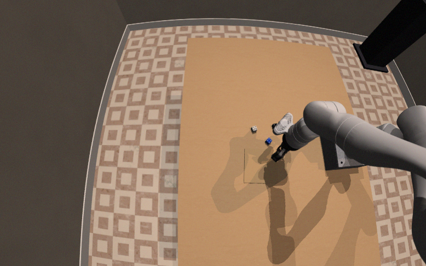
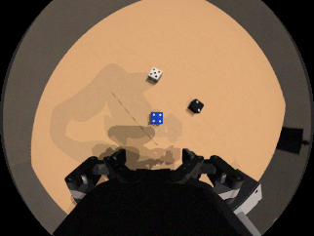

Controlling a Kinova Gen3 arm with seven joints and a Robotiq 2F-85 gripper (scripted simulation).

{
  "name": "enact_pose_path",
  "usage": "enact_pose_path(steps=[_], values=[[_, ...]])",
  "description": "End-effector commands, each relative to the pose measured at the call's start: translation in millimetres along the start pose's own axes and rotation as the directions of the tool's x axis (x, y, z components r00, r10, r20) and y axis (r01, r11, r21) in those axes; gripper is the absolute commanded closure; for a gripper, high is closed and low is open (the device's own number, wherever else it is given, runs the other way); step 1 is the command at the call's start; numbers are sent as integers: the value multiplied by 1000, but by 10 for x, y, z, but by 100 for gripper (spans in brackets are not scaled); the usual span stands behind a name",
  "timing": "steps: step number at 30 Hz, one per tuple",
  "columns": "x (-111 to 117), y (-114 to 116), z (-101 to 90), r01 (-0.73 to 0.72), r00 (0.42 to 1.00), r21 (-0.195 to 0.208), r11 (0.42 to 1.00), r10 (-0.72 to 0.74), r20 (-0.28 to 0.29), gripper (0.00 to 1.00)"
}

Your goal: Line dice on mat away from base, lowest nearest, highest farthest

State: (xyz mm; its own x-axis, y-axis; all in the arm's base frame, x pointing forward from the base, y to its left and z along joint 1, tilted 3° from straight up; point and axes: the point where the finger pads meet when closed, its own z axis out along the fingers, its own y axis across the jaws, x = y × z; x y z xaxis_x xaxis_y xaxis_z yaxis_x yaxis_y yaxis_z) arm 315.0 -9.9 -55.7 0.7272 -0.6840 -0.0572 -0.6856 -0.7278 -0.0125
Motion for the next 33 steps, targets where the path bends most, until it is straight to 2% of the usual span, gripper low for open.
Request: enact_pose_path(steps=[1, 19, 29, 33], values=[[3, -3, -4, 0, 1000, 1, 1000, 0, -1, 0], [3, -3, -27, 0, 1000, 1, 1000, 0, -1, 0], [3, -3, -174, 0, 1000, 1, 1000, 0, -1, 0], [3, -3, -300, 0, 1000, 1, 1000, 0, -1, 0]])
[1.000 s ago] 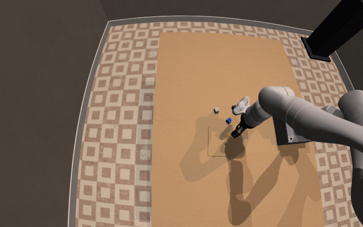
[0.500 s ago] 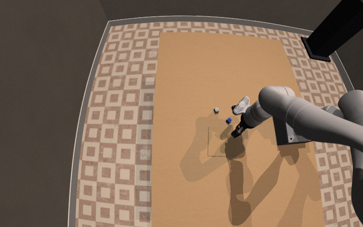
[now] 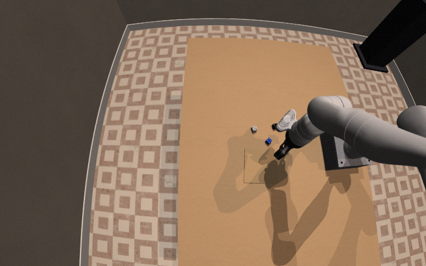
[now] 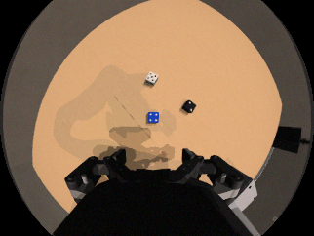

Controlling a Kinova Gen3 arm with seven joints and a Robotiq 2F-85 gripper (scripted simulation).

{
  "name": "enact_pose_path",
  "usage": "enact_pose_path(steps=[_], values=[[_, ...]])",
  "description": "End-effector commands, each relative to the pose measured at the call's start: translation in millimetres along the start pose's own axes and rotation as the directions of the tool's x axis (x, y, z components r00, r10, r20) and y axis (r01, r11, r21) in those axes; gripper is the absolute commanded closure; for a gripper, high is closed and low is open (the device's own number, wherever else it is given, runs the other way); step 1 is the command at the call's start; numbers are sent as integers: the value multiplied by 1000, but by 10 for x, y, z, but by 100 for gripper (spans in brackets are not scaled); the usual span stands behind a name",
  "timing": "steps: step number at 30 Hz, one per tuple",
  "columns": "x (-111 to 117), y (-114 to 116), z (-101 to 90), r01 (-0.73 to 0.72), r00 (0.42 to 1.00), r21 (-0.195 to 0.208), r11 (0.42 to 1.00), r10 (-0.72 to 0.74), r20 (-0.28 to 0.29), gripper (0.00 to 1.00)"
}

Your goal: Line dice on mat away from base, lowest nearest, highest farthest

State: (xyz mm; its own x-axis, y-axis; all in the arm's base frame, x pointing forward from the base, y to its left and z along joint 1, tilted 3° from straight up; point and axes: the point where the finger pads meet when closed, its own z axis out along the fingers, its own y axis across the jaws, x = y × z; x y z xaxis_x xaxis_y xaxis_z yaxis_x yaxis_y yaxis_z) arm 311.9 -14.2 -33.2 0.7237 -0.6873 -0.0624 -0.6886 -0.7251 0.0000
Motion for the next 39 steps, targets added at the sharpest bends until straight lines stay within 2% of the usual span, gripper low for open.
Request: enact_pose_path(steps=[1, 11, 13, 23, 28, 39], values=[[8, -51, -110, 5, 1000, 13, 1000, -5, -6, 0], [6, -45, -506, 5, 1000, 13, 1000, -5, -6, 0], [6, -45, -506, 5, 1000, 13, 1000, -5, -6, 0], [4, -41, -814, 5, 1000, 13, 1000, -5, -6, 0], [4, -41, -876, 5, 1000, 13, 1000, -5, -6, 0], [4, -40, -887, 5, 1000, 13, 1000, -5, -6, 0]])
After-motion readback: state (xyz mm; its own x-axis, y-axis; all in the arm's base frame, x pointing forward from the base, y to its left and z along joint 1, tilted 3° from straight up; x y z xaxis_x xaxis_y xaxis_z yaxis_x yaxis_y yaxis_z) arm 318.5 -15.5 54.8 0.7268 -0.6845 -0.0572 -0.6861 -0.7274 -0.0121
